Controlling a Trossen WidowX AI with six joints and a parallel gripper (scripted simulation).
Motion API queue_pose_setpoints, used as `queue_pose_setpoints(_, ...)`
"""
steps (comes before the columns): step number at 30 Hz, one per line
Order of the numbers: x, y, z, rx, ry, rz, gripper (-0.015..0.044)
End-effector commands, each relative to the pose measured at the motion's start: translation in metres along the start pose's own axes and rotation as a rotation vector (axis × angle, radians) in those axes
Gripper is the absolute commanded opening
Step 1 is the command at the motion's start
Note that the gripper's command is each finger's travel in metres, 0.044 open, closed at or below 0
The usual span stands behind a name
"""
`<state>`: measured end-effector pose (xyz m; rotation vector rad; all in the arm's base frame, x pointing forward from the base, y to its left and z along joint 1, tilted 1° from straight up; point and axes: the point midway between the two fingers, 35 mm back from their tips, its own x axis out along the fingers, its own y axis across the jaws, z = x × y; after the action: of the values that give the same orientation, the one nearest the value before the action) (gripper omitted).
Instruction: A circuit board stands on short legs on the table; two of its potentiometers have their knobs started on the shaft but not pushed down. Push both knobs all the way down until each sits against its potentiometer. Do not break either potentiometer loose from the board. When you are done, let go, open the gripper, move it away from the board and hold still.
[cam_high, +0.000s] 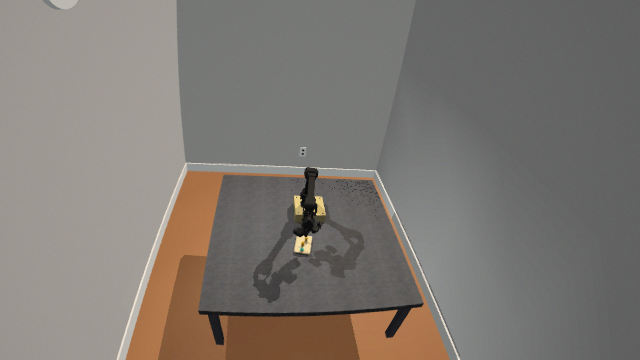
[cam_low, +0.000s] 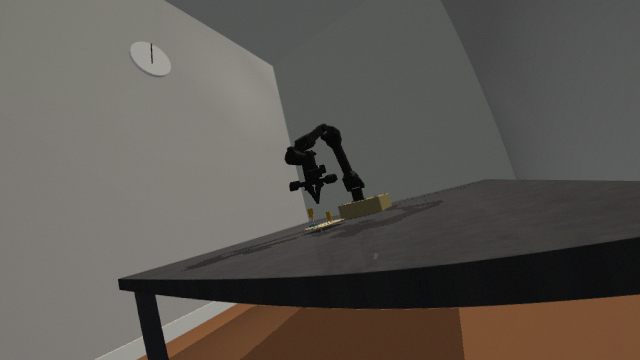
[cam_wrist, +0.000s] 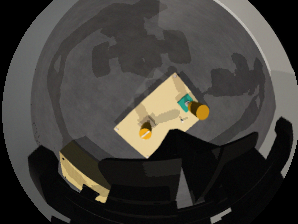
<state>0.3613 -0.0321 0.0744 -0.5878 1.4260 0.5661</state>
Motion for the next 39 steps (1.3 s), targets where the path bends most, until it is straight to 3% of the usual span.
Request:
queue_pose_setpoints(1, -0.002, -0.003, 0.002, -0.117, 0.0, 0.001, 0.0)
queue_pose_setpoints(39, -0.025, -0.03, 0.013, -1.42, 0.006, 0.02, 0.0)
